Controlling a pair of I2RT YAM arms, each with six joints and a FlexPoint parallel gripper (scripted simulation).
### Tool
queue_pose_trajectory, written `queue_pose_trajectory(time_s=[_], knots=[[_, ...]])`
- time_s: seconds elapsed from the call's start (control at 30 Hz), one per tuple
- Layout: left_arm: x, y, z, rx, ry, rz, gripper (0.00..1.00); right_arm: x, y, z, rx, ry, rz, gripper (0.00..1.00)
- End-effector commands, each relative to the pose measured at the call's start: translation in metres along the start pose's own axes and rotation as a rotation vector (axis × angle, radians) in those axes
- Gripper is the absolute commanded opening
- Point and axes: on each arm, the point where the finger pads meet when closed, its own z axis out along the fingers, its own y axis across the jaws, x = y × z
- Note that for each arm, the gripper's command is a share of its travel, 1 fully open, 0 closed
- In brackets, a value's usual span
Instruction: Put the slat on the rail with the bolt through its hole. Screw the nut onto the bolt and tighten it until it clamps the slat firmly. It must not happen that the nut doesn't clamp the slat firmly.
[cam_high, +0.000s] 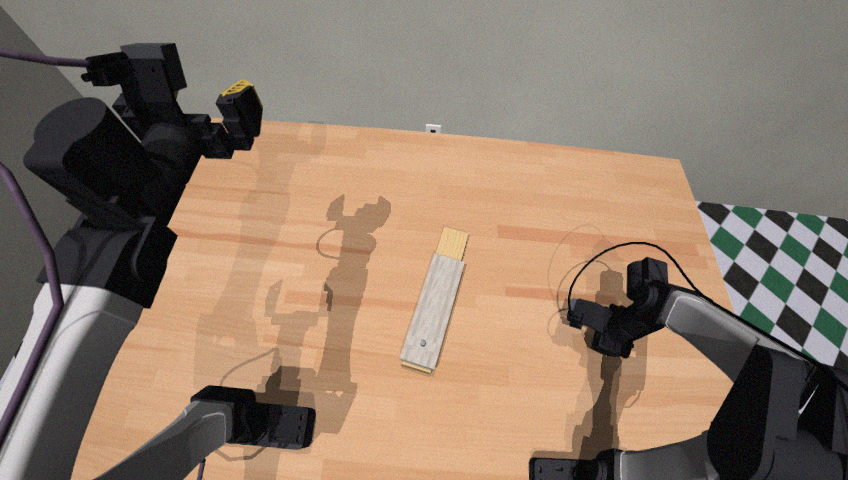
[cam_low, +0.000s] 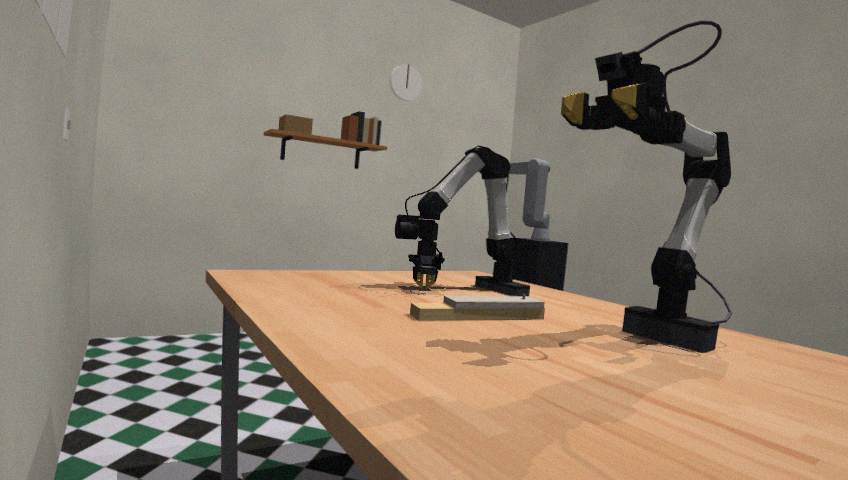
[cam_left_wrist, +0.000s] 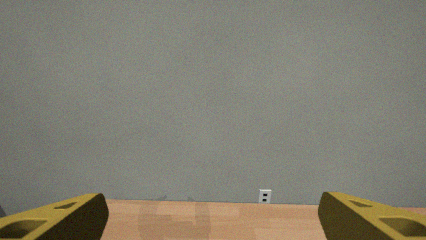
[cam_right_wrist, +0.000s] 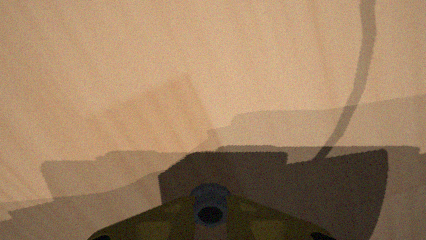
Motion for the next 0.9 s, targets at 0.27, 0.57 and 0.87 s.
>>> queue_pose_trajectory(time_s=[0.27,0.57,0.87], knots=[[-0.001,-0.001,-0.001,0.006,-0.009,0.003,1.0,-0.002,-0.003,-0.004,0.014,-0.005,-0.004,0.14],[-0.001,-0.001,-0.001,0.006,-0.009,0.003,1.0,-0.002,-0.005,-0.013,0.016,-0.005,-0.004,0.14],[-0.001,-0.001,-0.001,0.006,-0.009,0.003,1.0,-0.002,-0.005,-0.025,0.016,-0.006,-0.003,0.14]])
